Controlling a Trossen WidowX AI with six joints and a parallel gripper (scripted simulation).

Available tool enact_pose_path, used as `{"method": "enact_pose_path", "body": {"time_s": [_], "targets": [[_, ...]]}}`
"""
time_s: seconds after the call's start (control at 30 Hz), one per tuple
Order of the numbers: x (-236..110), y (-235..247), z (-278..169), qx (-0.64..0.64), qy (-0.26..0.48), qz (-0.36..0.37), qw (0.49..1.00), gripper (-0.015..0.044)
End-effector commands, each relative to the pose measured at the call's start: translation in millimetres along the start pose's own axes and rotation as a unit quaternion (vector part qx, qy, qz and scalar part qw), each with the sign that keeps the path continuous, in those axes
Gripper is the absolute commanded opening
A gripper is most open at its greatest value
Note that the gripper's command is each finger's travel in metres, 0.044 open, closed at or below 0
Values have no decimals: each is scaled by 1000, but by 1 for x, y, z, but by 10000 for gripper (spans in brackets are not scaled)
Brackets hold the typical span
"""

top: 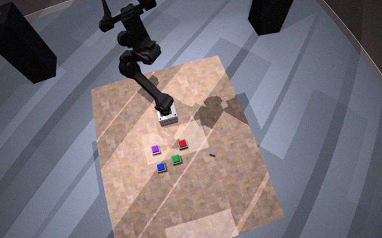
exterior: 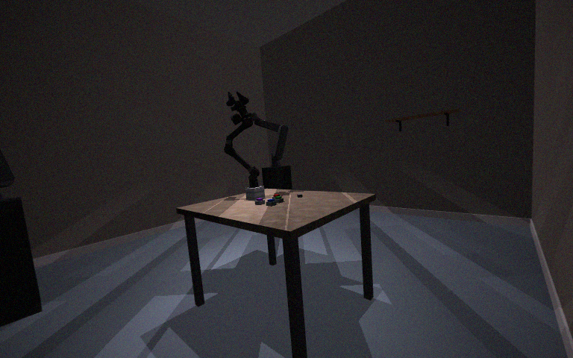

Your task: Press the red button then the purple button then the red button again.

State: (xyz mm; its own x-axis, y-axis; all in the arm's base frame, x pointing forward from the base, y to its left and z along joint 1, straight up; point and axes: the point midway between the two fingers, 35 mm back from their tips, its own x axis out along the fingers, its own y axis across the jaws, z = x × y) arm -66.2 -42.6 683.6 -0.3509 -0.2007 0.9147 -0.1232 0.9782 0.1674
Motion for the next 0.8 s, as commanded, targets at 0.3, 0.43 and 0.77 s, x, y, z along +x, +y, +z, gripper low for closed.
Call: {"method": "enact_pose_path", "body": {"time_s": [0.3, 0.43, 0.77], "targets": [[-75, 90, -129, 48, 248, 154, 955, 400], [-128, 115, -177, 62, 358, 199, 910, 400], [-288, 133, -255, 75, 610, 251, 748, 400]]}}
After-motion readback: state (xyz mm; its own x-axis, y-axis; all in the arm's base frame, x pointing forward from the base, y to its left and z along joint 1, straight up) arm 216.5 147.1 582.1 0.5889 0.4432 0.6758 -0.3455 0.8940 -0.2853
